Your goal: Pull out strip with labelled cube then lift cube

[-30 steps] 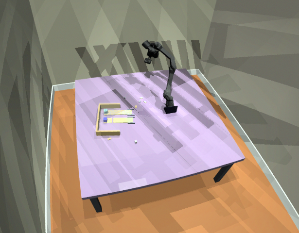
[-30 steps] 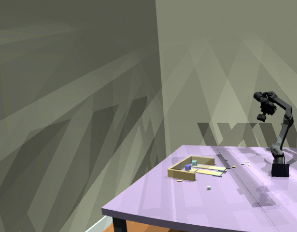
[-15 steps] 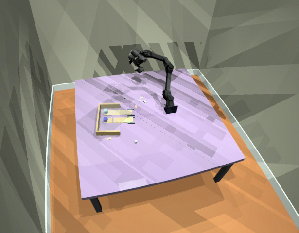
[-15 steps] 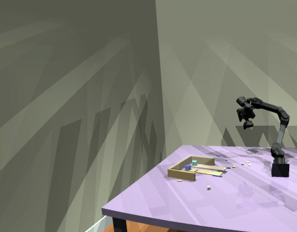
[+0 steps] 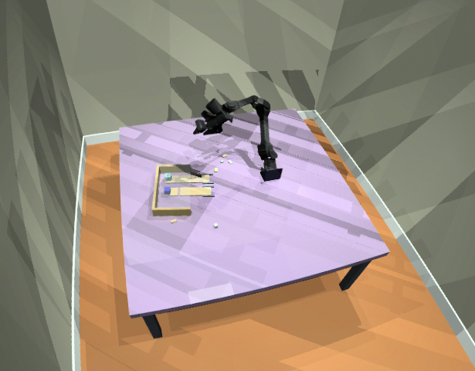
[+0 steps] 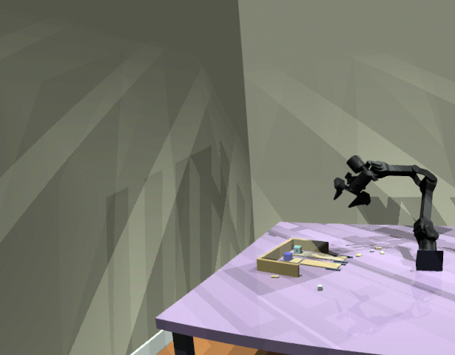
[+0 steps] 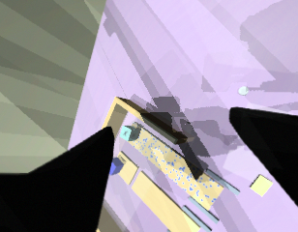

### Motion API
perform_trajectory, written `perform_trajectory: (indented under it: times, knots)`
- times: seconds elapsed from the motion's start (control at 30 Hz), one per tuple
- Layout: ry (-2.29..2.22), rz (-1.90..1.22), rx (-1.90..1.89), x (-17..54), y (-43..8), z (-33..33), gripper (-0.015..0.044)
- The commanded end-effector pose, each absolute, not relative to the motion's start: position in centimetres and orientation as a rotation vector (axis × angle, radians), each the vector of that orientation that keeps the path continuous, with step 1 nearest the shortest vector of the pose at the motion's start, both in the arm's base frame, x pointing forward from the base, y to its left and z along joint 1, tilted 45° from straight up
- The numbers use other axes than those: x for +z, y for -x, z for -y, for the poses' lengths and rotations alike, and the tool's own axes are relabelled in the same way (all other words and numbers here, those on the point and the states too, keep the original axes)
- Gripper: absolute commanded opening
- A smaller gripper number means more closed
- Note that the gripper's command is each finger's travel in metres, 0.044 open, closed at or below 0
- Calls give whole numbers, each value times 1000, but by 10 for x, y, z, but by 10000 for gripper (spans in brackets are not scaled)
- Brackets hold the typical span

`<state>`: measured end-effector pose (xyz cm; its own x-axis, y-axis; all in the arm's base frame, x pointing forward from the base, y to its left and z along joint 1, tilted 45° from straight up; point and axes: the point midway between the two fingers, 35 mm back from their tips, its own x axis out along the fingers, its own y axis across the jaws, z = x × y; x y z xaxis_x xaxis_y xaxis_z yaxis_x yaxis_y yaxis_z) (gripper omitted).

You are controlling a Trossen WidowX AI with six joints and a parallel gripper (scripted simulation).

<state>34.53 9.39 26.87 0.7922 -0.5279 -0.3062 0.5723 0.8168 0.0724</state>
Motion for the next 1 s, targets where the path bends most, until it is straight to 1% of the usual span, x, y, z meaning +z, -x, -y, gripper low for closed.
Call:
perform_trajectory:
  times: [0.0, 0.27, 0.67, 0.77, 0.97]
  knots:
    - [176, -408, -404, 210, -334, -136, 400]
    - [788, -493, -21, 119, -288, -194, 400]
    - [821, -492, 1, 114, -285, -196, 400]
    - [816, -552, -26, 110, -295, -193, 321]
    - [770, -810, -165, 96, -332, -170, 164]
